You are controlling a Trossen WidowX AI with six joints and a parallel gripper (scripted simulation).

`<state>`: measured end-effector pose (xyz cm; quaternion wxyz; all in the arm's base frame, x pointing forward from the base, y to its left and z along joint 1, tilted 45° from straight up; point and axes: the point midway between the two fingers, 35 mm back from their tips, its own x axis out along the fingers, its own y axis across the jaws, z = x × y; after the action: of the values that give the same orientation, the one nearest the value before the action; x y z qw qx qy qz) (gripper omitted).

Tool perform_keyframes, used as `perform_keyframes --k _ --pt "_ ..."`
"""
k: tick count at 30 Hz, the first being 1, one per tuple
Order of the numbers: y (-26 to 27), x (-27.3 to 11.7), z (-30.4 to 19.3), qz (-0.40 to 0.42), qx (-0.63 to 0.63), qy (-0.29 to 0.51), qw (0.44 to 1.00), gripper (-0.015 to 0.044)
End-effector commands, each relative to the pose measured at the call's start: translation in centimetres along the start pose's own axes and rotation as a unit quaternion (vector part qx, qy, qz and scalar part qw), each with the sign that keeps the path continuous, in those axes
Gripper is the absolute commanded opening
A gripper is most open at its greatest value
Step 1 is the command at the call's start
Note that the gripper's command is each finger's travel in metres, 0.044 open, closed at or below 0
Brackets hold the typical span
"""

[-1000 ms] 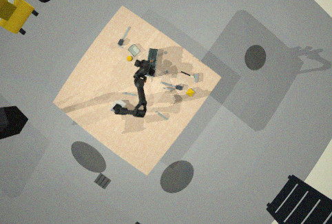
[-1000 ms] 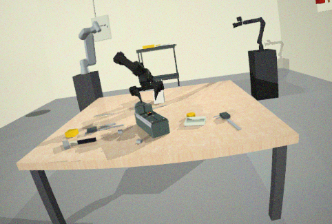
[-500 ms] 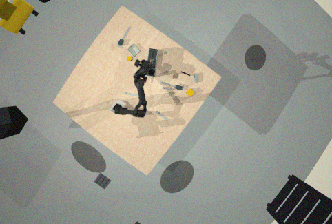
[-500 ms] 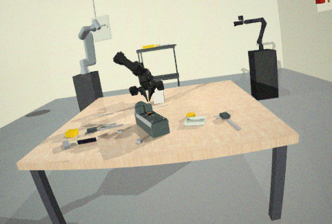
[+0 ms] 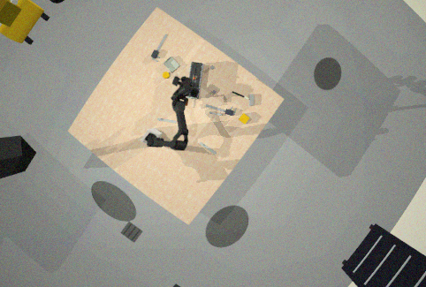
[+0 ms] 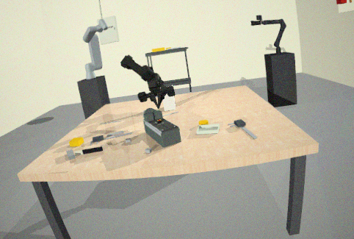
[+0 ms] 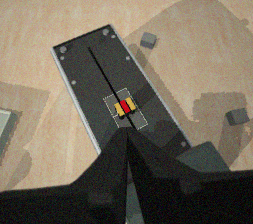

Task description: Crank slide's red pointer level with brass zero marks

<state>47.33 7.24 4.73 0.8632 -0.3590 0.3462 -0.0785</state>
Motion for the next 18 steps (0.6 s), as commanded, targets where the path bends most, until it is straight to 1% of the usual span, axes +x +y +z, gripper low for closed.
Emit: perform_keyframes --k 1,18 --pt "0.0 0.0 0.0 0.0 0.0 0.0 1.0 0.0" --pt "0.0 0.0 0.0 0.0 0.0 0.0 1.0 0.044"
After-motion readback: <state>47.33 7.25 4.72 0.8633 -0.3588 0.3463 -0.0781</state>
